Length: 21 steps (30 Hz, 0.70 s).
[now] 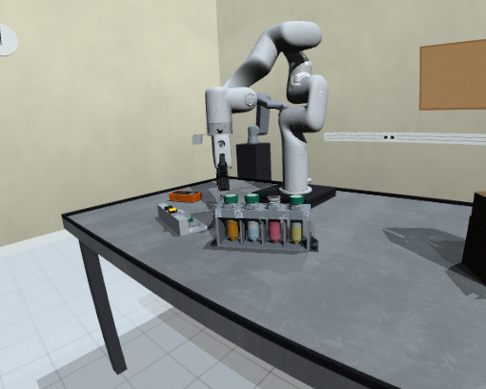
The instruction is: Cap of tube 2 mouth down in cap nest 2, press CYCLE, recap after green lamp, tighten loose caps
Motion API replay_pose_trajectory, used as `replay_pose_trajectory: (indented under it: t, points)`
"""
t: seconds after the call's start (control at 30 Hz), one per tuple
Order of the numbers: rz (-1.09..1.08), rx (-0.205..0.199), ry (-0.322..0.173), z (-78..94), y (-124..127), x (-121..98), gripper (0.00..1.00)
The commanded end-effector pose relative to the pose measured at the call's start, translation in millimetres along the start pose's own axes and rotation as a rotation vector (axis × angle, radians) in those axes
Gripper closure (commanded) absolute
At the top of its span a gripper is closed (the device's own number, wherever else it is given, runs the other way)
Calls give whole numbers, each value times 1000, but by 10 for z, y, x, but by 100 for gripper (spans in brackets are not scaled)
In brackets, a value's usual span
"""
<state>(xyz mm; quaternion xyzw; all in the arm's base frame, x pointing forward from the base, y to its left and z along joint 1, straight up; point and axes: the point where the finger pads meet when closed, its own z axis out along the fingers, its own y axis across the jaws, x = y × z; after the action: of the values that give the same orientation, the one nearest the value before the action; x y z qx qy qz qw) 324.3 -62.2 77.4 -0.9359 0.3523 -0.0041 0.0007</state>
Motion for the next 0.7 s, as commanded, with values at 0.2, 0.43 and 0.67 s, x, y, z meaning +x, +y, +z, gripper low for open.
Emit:
replay_pose_trajectory:
  t: [0.2,0.43,0.67]
  points:
    - [-420,-3,-3,43,231,533,0]
    - [-420,-4,-3,78,434,942,0]
    - [-420,-4,-3,99,554,1183,0]
